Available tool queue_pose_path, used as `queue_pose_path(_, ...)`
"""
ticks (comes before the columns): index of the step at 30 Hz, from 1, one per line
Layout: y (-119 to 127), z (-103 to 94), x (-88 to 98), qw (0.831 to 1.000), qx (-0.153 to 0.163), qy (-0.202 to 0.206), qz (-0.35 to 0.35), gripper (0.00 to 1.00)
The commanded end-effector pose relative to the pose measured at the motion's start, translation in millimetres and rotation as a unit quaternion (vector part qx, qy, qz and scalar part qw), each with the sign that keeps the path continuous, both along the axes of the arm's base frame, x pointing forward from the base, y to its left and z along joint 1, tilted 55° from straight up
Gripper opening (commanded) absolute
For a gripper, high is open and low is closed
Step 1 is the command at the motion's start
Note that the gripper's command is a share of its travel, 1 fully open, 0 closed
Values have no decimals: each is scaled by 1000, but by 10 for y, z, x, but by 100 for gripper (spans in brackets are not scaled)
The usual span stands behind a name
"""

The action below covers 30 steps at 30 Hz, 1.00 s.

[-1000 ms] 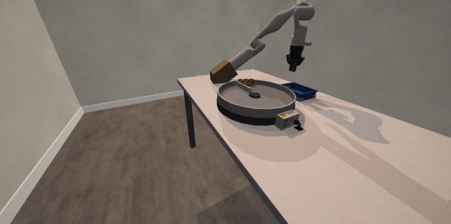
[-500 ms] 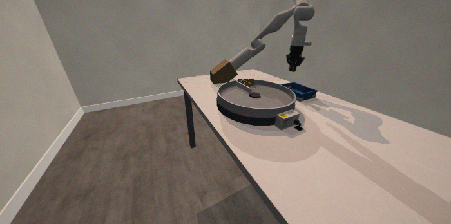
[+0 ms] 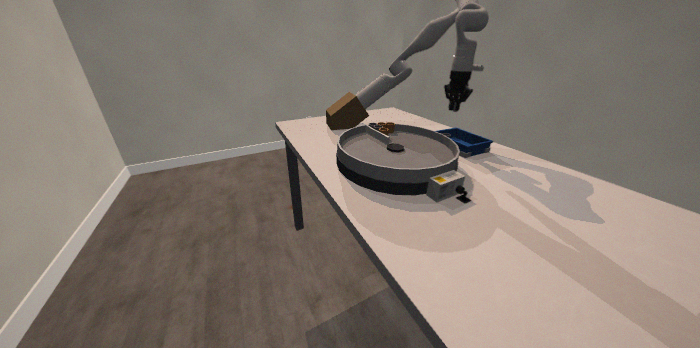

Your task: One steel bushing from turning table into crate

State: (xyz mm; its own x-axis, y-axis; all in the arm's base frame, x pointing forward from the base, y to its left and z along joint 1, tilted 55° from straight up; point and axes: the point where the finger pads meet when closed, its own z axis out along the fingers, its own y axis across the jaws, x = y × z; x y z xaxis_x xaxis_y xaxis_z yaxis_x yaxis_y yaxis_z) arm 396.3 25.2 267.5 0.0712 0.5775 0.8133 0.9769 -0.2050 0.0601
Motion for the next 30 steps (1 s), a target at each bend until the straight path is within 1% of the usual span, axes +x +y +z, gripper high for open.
queue_pose_path(1, -6, 1, 2, 1000, 0, 0, -1, 19)
queue_pose_path(14, -6, 1, 2, 1000, 0, 0, -1, 19)
queue_pose_path(15, -6, 1, 2, 1000, 0, 0, -1, 100)
queue_pose_path(30, -6, 1, 2, 1000, 0, 0, -1, 100)
